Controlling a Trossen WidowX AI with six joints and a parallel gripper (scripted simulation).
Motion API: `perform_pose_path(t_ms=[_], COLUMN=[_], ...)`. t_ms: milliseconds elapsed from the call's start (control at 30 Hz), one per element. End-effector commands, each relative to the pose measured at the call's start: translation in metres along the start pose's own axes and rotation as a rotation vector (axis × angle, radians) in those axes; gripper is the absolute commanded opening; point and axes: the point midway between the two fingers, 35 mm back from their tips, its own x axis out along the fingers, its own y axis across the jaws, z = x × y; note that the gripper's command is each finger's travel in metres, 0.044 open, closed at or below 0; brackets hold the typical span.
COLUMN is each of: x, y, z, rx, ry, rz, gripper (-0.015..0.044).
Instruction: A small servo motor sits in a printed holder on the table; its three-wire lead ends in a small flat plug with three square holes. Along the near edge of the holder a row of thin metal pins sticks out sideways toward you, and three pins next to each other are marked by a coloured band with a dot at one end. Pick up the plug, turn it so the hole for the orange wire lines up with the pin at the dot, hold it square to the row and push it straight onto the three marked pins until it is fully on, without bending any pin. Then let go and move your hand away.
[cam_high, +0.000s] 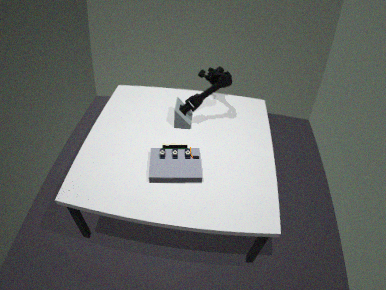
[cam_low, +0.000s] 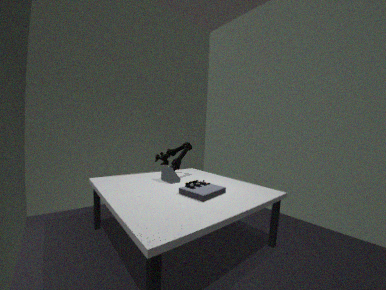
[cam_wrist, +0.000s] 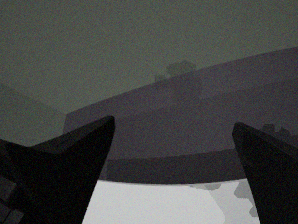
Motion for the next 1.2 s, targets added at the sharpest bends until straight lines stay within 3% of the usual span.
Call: perform_pose_path(t_ms=[0, 333, 733, 1167], x=[0.0, -0.006, -0.021, -0.064], y=[0.0, -0.032, -0.089, -0.181], z=[0.0, 0.0, 0.0, -0.009], rx=[0.002, 0.054, 0.166, 0.244], ry=[0.0, -0.015, -0.054, -0.113], rz=[-0.001, -0.049, -0.143, -0.329], gripper=[0.0374, 0.0115, 0.0115, 0.0115])
